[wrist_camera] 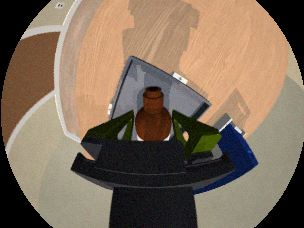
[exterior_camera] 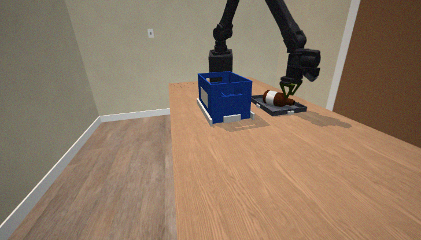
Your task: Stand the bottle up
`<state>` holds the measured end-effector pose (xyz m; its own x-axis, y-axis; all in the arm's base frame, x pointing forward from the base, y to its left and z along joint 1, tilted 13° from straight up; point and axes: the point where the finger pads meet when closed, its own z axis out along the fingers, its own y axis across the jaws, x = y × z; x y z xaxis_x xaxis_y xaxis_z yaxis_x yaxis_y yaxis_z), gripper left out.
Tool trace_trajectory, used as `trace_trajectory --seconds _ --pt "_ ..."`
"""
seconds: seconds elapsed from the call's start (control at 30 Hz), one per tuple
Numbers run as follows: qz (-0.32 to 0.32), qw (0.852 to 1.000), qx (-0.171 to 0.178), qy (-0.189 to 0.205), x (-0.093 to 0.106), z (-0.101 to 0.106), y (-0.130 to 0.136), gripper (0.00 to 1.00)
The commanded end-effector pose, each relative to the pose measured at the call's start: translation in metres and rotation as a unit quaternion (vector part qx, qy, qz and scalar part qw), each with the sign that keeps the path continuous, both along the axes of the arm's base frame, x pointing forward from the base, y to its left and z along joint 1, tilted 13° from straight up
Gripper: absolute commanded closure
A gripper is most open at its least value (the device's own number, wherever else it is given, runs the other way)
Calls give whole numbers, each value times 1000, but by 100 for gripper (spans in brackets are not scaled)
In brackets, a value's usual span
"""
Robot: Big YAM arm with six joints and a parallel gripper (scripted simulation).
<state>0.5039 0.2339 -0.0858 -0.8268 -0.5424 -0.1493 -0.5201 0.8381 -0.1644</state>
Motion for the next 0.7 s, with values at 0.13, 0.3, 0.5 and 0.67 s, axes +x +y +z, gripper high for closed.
trace_trajectory --seconds 0.13,0.3,0.5,0.67 --pt "1 1000 14 -24 23 12 8 39" --pt "0 1000 12 -21 23 8 7 39" --pt "0 1000 11 -19 23 9 7 39" --pt "0 1000 11 -18 22 8 7 39"
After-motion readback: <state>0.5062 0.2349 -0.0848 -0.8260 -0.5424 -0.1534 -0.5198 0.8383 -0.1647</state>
